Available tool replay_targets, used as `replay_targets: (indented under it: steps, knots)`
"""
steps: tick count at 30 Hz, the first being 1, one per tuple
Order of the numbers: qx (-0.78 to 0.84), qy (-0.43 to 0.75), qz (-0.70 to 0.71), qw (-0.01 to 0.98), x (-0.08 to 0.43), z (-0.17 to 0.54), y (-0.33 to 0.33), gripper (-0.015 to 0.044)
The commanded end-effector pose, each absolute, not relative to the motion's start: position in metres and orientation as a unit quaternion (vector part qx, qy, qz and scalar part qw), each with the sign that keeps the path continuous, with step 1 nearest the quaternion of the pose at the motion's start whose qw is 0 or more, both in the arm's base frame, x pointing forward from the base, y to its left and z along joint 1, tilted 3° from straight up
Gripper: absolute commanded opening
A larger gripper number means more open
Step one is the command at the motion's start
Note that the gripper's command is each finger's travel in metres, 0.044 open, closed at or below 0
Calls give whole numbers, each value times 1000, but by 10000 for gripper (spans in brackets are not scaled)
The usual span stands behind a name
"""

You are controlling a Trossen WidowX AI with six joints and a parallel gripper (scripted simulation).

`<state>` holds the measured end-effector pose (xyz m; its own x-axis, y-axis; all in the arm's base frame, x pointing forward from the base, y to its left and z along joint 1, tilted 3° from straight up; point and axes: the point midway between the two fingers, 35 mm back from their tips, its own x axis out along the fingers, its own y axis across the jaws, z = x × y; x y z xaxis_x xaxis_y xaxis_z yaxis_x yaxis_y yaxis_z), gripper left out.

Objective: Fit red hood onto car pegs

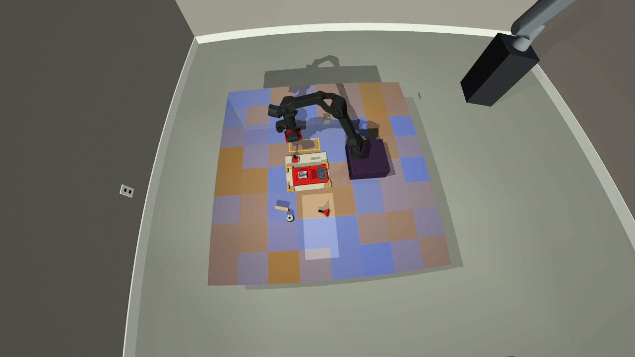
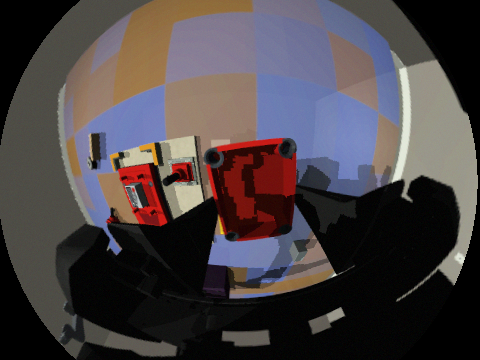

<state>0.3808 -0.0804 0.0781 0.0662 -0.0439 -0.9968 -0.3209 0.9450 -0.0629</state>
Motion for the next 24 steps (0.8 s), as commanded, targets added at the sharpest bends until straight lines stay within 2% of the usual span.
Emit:
replay_targets:
  steps: [1,10,24]
  knots:
    - [-111,676,74,724,378,79,-80,0]
    - [-81,679,46,729,374,75,-81,0]
    - [-81,679,46,728,379,0,-84,0]
